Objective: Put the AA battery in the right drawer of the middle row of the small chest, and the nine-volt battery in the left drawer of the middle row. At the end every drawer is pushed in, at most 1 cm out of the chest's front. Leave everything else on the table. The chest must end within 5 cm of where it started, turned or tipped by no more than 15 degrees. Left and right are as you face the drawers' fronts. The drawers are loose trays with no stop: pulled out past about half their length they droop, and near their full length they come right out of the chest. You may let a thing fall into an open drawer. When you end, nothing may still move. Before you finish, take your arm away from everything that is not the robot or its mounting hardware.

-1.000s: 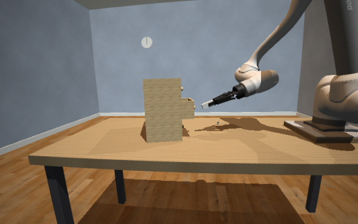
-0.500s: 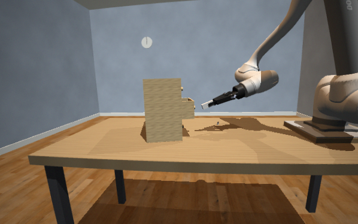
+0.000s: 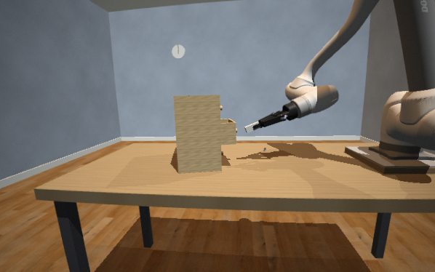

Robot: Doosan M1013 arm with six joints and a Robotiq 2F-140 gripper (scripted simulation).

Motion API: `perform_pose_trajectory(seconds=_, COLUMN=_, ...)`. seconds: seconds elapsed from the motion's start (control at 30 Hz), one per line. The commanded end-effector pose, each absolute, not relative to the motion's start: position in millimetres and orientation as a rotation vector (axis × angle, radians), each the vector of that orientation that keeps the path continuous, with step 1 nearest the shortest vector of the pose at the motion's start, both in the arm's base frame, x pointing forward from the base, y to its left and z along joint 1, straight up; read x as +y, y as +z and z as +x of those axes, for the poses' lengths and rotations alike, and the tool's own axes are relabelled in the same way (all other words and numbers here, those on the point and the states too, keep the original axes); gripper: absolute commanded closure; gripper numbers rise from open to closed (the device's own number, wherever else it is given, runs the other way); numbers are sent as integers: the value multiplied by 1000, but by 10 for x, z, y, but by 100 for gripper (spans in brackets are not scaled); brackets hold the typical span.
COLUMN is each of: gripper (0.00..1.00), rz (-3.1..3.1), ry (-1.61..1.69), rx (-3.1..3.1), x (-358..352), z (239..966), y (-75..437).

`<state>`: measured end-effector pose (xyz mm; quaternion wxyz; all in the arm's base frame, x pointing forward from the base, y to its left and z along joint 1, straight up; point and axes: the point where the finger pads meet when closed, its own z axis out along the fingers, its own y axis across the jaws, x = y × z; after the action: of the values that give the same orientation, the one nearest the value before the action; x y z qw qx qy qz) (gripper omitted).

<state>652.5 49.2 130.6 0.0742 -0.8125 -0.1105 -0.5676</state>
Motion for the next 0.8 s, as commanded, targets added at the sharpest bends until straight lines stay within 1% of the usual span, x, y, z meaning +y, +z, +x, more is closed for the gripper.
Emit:
perform_pose_trajectory(seconds=0.0, gripper=100, rz=-2438, ry=-1707, rx=-333, x=490, z=6541, y=1304)
perform_pose_trajectory(seconds=0.77, gripper=100, rz=-2438, ry=-1707, rx=-333, x=517, z=6639, y=1304)
